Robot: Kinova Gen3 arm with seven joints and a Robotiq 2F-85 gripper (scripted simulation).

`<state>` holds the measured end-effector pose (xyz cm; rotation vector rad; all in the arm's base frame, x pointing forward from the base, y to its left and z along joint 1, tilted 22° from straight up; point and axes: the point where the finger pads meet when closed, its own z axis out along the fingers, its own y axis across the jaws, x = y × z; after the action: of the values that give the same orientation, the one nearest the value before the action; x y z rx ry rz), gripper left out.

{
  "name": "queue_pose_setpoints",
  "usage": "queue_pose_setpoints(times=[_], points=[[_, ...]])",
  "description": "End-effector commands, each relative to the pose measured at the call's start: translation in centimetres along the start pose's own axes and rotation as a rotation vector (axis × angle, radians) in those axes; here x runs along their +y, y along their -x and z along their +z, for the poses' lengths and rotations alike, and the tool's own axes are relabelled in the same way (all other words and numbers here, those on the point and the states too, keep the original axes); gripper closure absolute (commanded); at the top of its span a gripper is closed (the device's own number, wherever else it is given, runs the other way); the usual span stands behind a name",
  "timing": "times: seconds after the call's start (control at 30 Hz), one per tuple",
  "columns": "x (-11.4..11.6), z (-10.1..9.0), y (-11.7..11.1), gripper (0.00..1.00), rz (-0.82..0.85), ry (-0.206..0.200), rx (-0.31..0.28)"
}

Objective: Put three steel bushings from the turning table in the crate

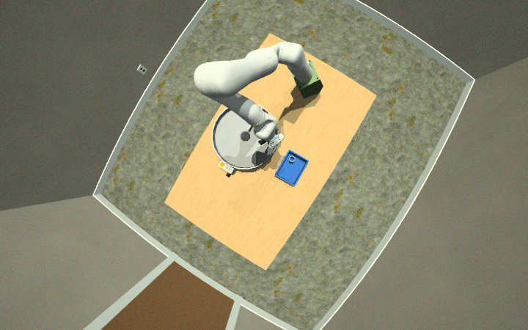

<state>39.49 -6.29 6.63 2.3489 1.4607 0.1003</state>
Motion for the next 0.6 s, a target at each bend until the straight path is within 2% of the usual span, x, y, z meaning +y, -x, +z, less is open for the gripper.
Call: queue_pose_setpoints(times=[0.0, 0.1, 0.27, 0.57], points=[[0.0, 0.1, 0.0, 1.00, -0.001, -0.001, 0.000], [0.0, 0.1, 0.0, 1.00, -0.001, -0.001, 0.000], [1.8, 0.0, -5.2, 1.00, -0.001, 0.000, 0.000], [1.8, 0.0, -5.2, 1.00, -0.001, 0.000, 0.000]])
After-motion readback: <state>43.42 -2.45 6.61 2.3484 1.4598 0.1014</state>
